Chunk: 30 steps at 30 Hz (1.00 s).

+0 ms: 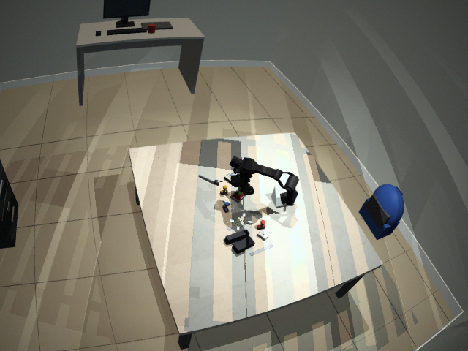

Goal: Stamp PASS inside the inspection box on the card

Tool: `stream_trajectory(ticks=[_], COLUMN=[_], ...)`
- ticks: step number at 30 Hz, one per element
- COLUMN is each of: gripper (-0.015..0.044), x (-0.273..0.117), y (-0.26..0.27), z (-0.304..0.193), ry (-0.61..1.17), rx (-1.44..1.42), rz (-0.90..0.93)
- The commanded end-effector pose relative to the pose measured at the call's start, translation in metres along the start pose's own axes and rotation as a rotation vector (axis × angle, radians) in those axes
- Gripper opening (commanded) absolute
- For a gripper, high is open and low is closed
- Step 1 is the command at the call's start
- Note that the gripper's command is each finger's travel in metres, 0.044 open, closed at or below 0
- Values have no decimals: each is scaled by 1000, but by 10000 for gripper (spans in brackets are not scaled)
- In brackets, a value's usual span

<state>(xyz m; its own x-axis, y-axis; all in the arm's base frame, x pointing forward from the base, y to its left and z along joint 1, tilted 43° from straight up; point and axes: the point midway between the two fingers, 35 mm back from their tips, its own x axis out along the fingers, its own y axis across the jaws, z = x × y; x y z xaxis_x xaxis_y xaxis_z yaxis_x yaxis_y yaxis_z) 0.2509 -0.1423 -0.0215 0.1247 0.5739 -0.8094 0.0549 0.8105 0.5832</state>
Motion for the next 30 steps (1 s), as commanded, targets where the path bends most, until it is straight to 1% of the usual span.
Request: stream_trajectory(ticks=[1,30], gripper=[0,0], x=[2,6], y=[1,2], z=[-1,-1], ry=[1,0], rx=[3,0], rz=[-15,-15])
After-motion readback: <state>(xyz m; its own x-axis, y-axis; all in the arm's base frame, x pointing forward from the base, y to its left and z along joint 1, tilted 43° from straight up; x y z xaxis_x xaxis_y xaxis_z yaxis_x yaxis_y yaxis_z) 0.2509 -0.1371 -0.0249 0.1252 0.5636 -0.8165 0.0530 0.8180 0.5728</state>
